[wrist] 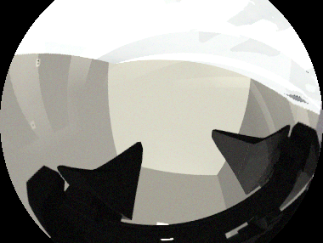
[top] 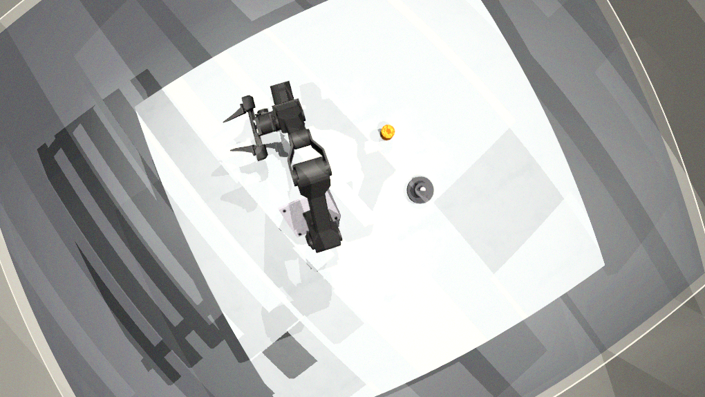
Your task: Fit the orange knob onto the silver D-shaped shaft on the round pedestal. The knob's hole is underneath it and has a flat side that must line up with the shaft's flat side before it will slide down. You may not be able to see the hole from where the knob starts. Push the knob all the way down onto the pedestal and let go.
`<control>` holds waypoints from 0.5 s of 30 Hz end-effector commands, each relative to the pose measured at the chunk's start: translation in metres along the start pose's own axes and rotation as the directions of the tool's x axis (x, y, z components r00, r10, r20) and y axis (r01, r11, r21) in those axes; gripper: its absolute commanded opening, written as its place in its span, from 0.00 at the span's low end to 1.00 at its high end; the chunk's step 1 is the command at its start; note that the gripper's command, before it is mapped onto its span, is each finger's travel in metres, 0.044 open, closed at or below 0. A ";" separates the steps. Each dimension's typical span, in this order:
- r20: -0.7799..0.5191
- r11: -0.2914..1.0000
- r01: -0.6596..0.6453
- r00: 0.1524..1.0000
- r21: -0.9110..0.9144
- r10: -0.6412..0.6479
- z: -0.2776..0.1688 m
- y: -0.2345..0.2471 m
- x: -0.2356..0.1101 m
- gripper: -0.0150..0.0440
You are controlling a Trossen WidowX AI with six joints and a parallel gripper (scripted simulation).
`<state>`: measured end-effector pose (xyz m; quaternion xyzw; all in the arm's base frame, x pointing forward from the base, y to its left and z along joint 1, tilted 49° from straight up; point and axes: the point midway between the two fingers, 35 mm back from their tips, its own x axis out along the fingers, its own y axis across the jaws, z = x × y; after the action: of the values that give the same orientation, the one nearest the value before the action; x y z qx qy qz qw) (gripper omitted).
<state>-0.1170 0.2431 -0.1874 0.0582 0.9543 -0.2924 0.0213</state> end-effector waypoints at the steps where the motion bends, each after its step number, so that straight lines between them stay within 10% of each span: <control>1: 0.000 1.000 0.000 1.000 0.000 0.000 0.000 0.000 0.000 0.98; 15: 0.578 0.811 0.211 0.795 -0.546 0.183 0.015 0.042 -0.110 1.00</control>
<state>-0.0364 0.2568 -0.2148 -0.0062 0.9595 -0.0520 0.2769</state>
